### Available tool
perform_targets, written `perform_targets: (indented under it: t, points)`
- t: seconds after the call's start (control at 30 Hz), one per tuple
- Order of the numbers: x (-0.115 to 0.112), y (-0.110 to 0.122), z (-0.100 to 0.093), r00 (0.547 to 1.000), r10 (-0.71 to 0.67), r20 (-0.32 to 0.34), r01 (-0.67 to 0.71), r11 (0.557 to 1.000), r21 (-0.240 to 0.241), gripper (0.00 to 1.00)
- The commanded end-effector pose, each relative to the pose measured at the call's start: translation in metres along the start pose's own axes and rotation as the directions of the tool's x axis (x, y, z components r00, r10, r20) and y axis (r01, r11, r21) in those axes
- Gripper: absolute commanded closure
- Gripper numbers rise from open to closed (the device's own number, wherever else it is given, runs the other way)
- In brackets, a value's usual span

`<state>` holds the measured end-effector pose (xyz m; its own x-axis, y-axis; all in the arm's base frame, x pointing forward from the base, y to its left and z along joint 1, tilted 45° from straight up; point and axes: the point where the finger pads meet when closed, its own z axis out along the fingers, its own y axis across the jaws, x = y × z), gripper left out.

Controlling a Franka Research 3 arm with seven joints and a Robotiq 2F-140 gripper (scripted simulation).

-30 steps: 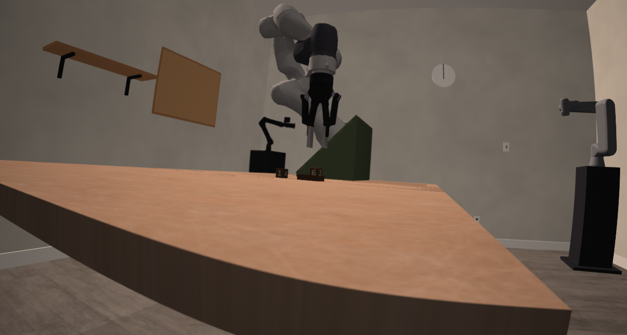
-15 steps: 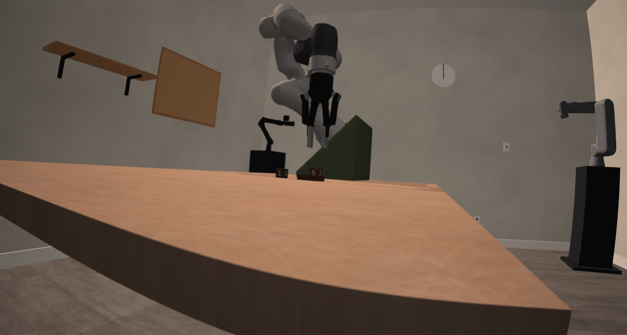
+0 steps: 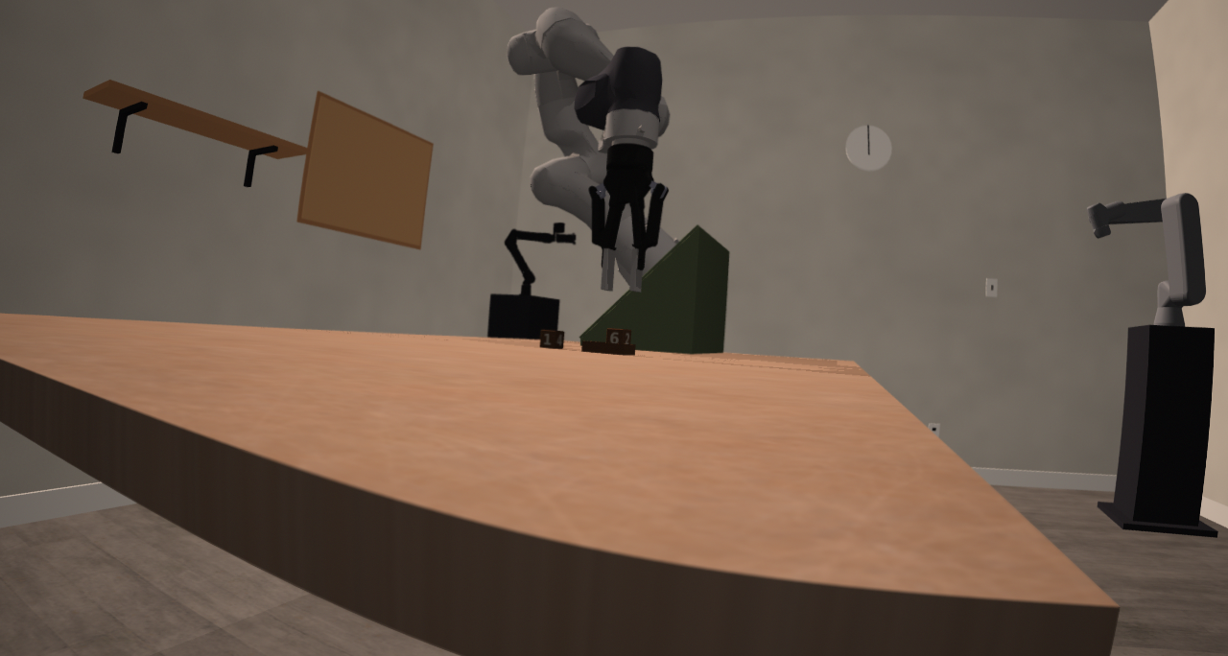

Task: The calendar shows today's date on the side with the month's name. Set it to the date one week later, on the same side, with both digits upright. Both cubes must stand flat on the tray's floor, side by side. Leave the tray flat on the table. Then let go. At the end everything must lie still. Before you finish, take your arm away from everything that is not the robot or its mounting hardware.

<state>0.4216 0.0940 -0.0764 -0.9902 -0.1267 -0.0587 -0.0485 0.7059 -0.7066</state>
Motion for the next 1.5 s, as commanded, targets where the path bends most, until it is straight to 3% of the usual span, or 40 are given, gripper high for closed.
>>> perform_targets:
  t: [0.0,0.77,1.47]
  points:
    - [0.001,0.0,0.004,1.0,0.015,-0.001,-0.015,1.0,-0.001,0.72]
    - [0.001,0.001,0.035,1.0,0.015,-0.001,-0.015,1.0,-0.001,0.72]
    - [0.002,0.001,0.05,1.0,0.015,-0.001,-0.015,1.0,-0.001,0.72]
